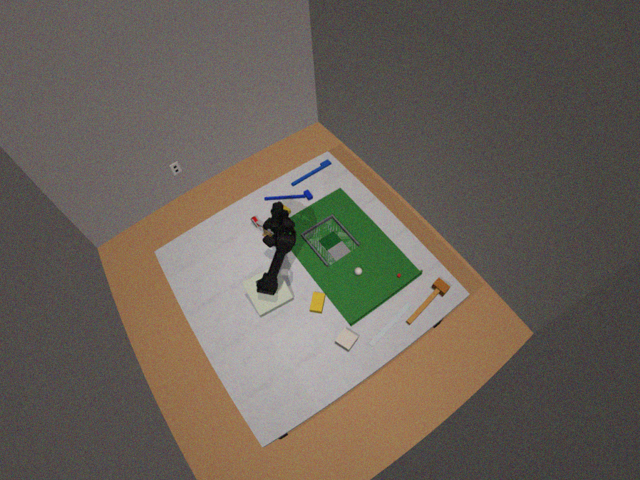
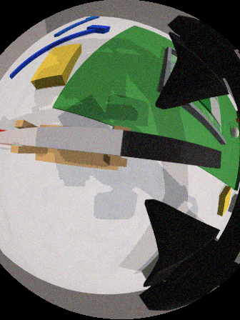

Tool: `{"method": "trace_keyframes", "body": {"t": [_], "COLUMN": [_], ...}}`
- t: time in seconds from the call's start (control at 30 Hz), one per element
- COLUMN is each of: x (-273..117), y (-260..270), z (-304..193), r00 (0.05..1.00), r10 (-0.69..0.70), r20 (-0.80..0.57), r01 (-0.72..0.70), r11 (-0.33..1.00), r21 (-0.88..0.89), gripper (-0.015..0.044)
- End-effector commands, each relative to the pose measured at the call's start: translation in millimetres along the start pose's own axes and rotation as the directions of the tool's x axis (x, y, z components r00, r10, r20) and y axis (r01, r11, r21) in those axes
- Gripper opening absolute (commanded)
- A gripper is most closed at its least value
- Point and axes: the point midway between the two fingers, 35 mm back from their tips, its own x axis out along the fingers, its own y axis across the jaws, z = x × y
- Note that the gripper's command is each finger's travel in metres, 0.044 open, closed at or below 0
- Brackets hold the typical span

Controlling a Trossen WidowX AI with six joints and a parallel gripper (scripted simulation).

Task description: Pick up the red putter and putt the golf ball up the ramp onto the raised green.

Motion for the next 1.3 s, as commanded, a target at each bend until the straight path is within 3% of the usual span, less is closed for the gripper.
{"method": "trace_keyframes", "body": {"t": [0.0,0.47,0.77,1.27], "x": [0.0,0.0,-6.3,-99.7], "y": [0.0,0.0,-0.9,0.4], "z": [0.0,0.0,0.8,3.6], "r00": [1.000,1.000,1.000,1.000], "r10": [0.000,0.000,0.000,0.002], "r20": [0.000,0.000,0.000,0.003], "r01": [0.000,0.000,0.000,-0.002], "r11": [1.000,1.000,1.000,1.000], "r21": [0.000,0.000,0.000,-0.001], "gripper": [0.0414,0.0046,0.0000,0.0000]}}
